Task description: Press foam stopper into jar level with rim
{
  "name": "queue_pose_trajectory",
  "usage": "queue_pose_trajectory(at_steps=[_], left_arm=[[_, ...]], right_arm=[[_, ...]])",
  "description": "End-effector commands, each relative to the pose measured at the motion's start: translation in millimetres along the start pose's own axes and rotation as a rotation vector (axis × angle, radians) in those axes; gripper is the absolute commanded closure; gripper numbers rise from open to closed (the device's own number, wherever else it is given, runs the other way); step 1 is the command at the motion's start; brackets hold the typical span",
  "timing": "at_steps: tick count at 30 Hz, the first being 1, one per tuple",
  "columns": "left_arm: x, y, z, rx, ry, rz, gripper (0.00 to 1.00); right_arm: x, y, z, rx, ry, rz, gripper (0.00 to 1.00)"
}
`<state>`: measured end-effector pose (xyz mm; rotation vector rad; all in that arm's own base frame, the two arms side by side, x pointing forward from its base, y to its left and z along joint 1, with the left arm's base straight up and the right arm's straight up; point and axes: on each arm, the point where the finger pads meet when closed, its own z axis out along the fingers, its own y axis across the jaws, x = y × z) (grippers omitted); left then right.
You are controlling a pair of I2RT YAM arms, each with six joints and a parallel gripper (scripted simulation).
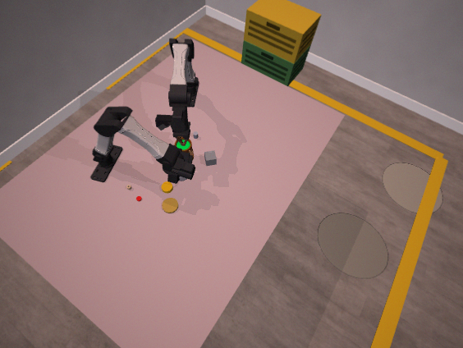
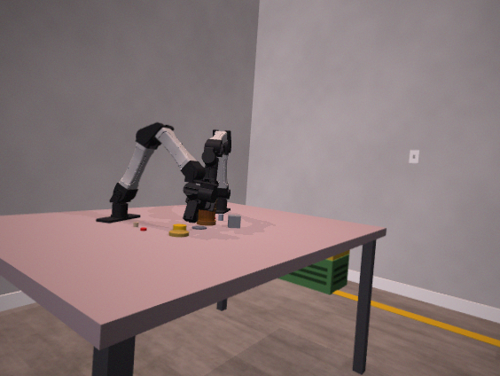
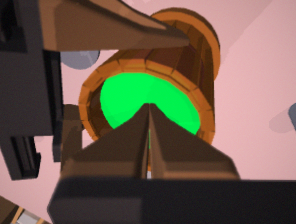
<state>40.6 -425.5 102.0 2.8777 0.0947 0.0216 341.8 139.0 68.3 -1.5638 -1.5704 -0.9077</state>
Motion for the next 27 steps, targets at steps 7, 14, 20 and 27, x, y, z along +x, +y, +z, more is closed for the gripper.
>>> queue_pose_trajectory(at_steps=[7, 14, 20, 27], left_arm=[[-3, -26, 40, 0.104, 0.005, 0.002, 1.00], [-2, -26, 44, 0.106, 0.006, 0.002, 1.00], [-2, -28, 33, 0.123, 0.006, 0.003, 1.00], [-2, -10, 16, 0.083, 0.007, 0.004, 1.00]], right_arm=[[8, 15, -9, -0.043, 0.017, -0.071, 0.36], [8, 15, -9, -0.043, 0.017, -0.071, 0.36], [8, 15, -9, -0.043, 0.017, -0.071, 0.36], [8, 15, -9, -0.043, 0.017, -0.071, 0.36]])
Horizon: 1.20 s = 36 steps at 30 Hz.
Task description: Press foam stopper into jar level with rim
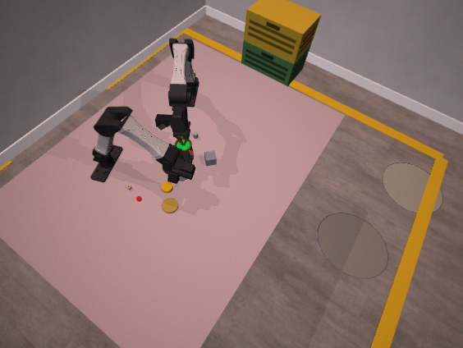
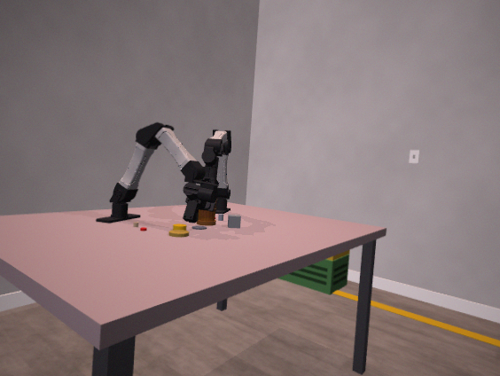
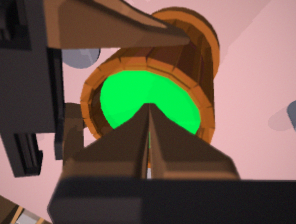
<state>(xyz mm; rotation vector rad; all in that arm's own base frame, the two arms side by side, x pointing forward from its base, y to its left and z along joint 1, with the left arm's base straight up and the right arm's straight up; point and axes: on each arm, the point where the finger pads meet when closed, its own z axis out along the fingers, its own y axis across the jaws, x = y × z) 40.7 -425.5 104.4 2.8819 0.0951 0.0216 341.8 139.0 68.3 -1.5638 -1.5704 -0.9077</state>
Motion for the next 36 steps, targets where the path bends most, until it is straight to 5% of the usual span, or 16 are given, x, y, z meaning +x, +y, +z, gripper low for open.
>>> queue_pose_trajectory(at_steps=[1, 22, 26, 36], left_arm=[[-2, -9, 17, 0.076, 0.007, 0.004, 1.00], [-4, 8, -22, 0.045, 0.006, 0.011, 1.00], [-4, 15, -52, -0.013, 0.007, 0.013, 1.00], [0, 17, -50, 0.019, 0.008, 0.004, 1.00]], right_arm=[[8, 15, -9, -0.043, 0.017, -0.071, 0.36], [9, 15, -8, -0.039, 0.017, -0.073, 0.36], [9, 15, -8, -0.039, 0.017, -0.073, 0.36], [9, 15, -8, -0.039, 0.017, -0.073, 0.36]])
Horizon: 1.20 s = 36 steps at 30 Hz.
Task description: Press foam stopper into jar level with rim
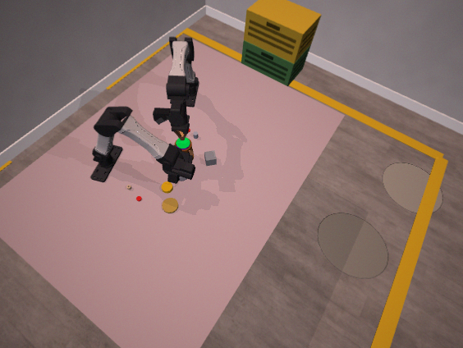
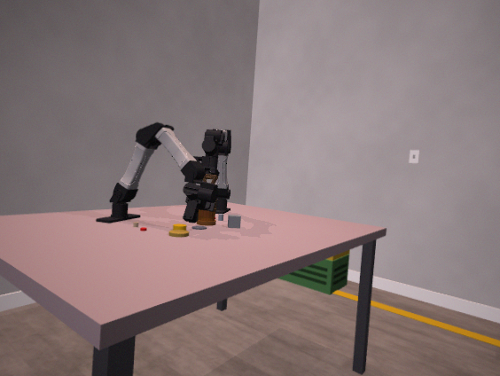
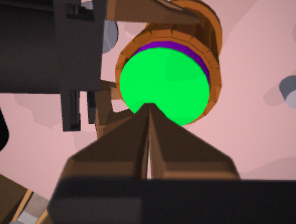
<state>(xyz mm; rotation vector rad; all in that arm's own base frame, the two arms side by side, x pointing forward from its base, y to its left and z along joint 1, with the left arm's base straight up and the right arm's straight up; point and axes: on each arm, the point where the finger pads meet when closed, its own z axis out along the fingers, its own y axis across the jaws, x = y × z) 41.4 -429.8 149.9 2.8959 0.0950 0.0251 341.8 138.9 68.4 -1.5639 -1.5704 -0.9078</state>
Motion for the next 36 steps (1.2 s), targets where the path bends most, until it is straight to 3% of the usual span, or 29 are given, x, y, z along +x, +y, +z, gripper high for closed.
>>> queue_pose_trajectory(at_steps=[1, 10, 11, 13, 15, 22, 36], left_arm=[[0, 3, -23, -0.033, 0.007, 0.002, 1.00], [1, 1, -25, -0.034, 0.005, 0.001, 1.00], [1, -3, -7, 0.013, 0.003, 0.001, 1.00], [1, -2, -3, 0.023, 0.000, 0.001, 1.00], [1, 1, -26, -0.034, -0.001, 0.000, 1.00], [3, 7, -30, -0.057, -0.001, -0.002, 1.00], [5, -3, -8, -0.032, 0.001, -0.010, 1.00]], right_arm=[[9, 15, -7, -0.039, 0.017, -0.073, 0.36], [9, 15, -7, -0.039, 0.017, -0.073, 0.36], [9, 15, -7, -0.039, 0.017, -0.073, 0.36], [9, 15, -7, -0.038, 0.017, -0.073, 0.36], [9, 15, -7, -0.038, 0.017, -0.073, 0.36], [9, 14, -6, -0.035, 0.017, -0.073, 0.36], [9, 14, -6, -0.034, 0.017, -0.073, 0.36]])
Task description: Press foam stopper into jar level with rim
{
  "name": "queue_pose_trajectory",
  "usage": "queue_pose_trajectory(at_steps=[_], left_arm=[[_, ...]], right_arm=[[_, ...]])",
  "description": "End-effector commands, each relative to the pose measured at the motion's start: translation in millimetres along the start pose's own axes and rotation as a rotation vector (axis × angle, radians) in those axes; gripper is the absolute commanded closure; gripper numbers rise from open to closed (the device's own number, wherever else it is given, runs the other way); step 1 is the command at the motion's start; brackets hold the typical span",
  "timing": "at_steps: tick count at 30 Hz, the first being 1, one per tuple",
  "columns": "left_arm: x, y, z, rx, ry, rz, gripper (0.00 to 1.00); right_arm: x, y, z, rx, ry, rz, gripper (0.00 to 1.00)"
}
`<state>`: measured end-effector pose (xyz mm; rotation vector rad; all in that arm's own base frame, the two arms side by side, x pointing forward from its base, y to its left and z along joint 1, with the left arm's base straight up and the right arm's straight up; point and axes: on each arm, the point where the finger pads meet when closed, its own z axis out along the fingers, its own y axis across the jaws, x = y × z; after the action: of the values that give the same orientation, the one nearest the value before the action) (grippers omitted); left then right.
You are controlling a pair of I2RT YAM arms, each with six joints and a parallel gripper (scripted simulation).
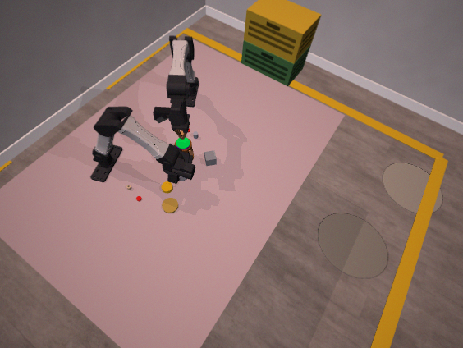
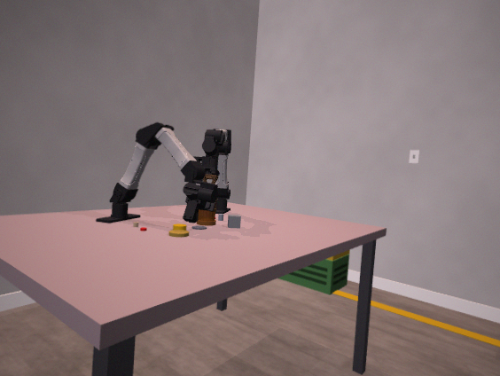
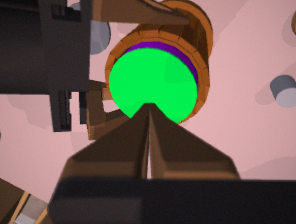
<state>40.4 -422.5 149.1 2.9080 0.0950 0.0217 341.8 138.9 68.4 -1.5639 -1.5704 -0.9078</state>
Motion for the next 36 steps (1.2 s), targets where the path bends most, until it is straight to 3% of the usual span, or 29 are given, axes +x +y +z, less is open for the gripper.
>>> queue_pose_trajectory(at_steps=[1, 27, 36], left_arm=[[6, 4, -5, -0.045, 0.002, -0.011, 1.00], [3, 7, 22, -0.038, 0.000, -0.010, 1.00], [2, -7, 32, -0.003, -0.001, -0.011, 1.00]], right_arm=[[9, 14, -6, -0.034, 0.017, -0.073, 0.36], [9, 14, -6, -0.034, 0.017, -0.073, 0.36], [9, 14, -6, -0.034, 0.017, -0.073, 0.36]])
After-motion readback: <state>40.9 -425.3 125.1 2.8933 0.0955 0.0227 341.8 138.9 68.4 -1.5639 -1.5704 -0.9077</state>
